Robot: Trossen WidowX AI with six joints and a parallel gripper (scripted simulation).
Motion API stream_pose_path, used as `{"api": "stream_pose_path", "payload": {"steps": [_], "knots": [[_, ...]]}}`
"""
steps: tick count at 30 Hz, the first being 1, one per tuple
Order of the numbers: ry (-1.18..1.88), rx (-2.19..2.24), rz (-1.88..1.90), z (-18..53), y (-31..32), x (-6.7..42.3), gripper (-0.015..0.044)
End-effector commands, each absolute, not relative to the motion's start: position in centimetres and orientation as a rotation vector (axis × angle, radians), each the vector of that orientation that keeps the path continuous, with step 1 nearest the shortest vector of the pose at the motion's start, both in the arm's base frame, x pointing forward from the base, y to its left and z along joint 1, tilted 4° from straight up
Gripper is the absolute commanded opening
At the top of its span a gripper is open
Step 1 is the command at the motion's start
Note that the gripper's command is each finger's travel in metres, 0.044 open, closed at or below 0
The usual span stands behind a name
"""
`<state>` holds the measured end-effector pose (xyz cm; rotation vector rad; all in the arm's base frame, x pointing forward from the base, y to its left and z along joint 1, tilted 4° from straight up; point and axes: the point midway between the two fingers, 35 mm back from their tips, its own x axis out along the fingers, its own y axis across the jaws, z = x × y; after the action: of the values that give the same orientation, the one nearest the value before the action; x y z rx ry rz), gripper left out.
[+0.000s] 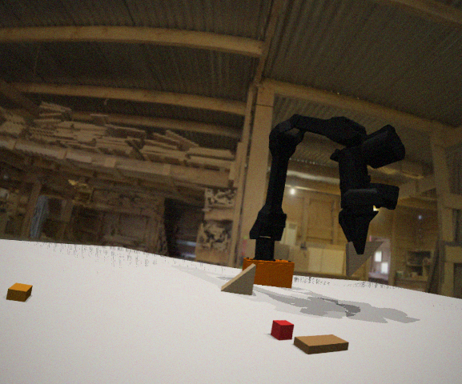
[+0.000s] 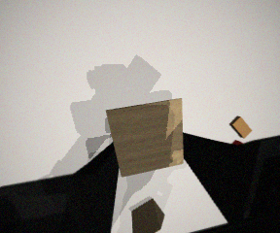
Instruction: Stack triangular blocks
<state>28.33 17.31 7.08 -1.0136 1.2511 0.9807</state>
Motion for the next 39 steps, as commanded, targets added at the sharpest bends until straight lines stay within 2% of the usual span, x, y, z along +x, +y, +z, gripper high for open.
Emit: {"api": "stream_pose_path", "payload": {"steps": [1,9,17,39], "knots": [[1.22,-1.126,1.055,7.3,17.4,28.5,0.0],[1.152,-1.355,1.222,7.6,17.5,28.4,0.0],[1.146,-1.373,1.237,7.7,17.2,28.5,0.0],[1.161,-1.348,1.202,10.5,6.9,30.0,0.0]]}}
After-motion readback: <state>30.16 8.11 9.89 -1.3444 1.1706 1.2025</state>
